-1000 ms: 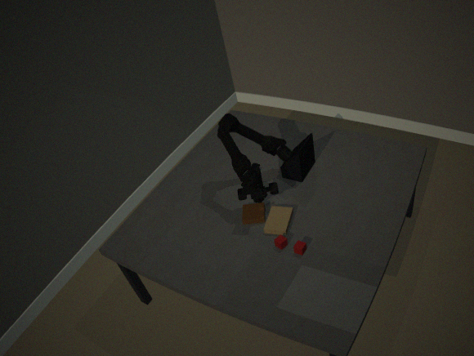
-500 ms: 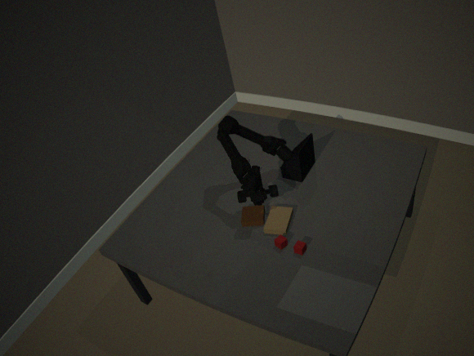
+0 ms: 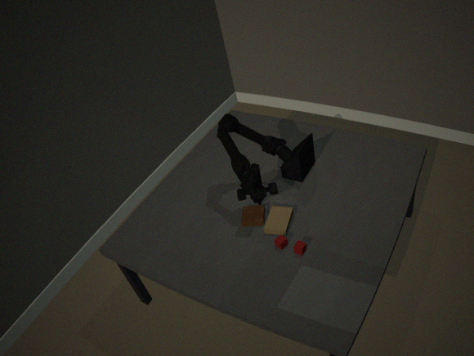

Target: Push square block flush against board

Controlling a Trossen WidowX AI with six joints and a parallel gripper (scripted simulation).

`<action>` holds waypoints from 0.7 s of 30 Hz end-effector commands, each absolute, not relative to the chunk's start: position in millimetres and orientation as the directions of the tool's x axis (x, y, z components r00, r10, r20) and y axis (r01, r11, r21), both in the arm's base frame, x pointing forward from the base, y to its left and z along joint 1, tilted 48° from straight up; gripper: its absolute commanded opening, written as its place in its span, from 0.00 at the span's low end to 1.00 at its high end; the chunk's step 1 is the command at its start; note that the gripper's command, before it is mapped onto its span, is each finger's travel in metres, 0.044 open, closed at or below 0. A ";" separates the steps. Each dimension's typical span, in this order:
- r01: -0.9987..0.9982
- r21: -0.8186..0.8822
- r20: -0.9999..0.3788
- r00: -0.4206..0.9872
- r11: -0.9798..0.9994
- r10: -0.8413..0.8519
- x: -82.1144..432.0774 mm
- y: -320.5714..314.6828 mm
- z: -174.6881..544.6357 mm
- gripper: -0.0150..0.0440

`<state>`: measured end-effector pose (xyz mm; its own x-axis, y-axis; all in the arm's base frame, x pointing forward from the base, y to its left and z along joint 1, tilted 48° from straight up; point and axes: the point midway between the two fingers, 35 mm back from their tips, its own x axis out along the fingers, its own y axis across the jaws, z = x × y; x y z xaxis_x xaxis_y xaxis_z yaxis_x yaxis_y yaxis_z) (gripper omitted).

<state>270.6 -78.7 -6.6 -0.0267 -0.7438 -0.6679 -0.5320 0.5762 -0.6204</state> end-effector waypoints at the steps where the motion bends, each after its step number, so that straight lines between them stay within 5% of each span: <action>1: -0.534 -0.618 -0.670 -0.028 0.577 -0.742 264.6 -81.7 -4.1 0.25; 21: -0.534 -0.617 -0.670 -0.029 0.578 -0.742 251.8 -46.5 38.0 0.25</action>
<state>250.8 -61.4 22.7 -0.0366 -0.7452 -0.6658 -0.5451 0.5733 -0.6117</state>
